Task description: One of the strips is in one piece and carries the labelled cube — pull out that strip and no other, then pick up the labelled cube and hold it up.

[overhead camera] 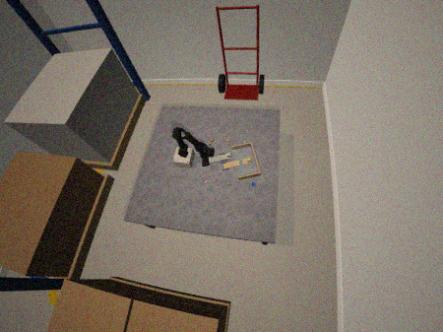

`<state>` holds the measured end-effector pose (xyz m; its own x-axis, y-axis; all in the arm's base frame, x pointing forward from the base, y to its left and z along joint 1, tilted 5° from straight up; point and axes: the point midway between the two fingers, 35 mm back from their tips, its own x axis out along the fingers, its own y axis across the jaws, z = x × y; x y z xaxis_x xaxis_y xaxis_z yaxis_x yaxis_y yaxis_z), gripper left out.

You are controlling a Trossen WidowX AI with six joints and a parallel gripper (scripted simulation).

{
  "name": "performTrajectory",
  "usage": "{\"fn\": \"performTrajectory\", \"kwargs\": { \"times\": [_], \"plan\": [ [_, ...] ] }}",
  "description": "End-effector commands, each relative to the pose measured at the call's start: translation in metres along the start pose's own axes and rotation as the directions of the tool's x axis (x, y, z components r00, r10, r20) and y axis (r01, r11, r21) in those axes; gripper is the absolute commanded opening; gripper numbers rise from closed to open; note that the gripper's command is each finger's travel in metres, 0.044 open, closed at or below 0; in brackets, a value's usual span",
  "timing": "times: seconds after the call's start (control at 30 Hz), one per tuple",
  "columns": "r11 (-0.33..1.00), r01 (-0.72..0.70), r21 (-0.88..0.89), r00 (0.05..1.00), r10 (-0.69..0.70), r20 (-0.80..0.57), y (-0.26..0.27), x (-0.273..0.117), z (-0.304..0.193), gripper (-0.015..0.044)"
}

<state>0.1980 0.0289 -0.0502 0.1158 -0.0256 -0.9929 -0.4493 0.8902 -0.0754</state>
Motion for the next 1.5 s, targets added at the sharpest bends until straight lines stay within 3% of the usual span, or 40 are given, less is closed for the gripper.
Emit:
{"fn": "performTrajectory", "kwargs": {
  "times": [0.0, 1.1, 1.3, 1.43, 1.47],
  "plan": [
    [1.0, -0.007, 0.002, 0.999, 0.007, -0.031, 0.002, 0.003, -0.015, 0.0],
    [1.0, -0.007, 0.002, 0.999, 0.007, -0.031, 0.002, 0.003, -0.015, 0.0],
    [1.0, -0.007, 0.003, 1.0, 0.007, -0.029, -0.001, -0.04, -0.002, 0.0],
    [1.0, -0.007, 0.003, 1.0, 0.007, -0.03, -0.001, -0.041, -0.002, 0.0],
    [1.0, -0.007, 0.002, 1.0, 0.007, -0.03, -0.001, -0.041, 0.0, 0.0026]
  ]
}}
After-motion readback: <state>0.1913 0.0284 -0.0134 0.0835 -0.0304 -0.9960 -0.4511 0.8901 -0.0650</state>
